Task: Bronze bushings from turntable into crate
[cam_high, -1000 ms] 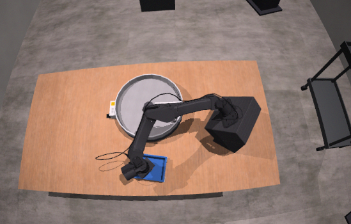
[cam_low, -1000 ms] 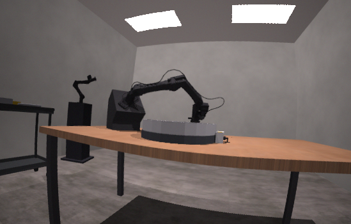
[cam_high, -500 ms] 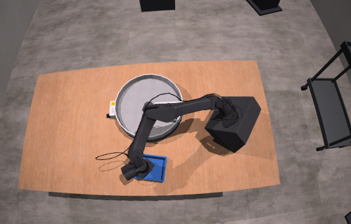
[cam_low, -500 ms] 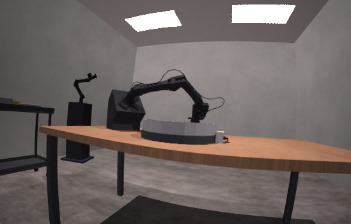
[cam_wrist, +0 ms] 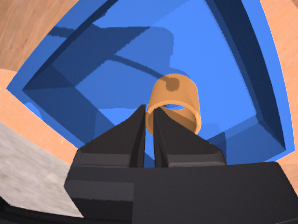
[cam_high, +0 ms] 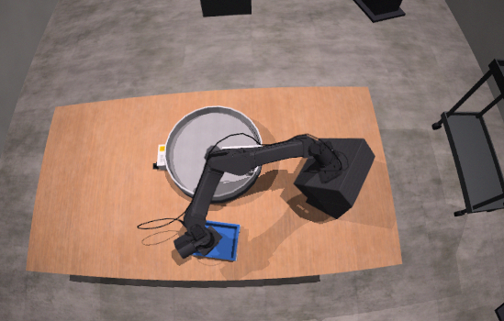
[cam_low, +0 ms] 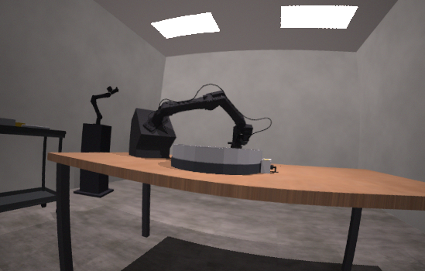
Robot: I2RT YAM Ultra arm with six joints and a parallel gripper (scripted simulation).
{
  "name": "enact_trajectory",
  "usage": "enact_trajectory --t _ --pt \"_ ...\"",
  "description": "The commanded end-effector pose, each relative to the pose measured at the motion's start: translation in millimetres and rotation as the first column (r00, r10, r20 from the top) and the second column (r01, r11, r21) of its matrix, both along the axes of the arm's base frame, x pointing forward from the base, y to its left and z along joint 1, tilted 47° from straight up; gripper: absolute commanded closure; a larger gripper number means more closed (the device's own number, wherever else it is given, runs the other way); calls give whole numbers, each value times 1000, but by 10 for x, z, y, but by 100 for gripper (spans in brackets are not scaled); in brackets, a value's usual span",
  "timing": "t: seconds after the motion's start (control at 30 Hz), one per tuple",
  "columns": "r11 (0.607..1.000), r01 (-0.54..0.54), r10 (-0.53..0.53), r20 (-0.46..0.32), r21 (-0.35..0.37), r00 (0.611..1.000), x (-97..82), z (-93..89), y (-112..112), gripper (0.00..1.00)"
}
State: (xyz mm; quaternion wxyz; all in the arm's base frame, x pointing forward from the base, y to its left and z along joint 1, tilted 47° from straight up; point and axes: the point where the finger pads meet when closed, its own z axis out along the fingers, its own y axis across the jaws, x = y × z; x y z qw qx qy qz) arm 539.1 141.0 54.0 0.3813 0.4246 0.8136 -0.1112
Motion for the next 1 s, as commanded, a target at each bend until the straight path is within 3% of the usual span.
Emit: enact_trajectory --t 0.0,0.2,0.23,0.97 --pt "999 -33 33 23 11 999 -33 173 167 100" --pt "999 -33 33 20 10 999 -50 103 157 100" --pt "999 -33 32 56 27 998 24 238 197 100" --pt "999 -32 32 42 18 999 -7 196 177 100"
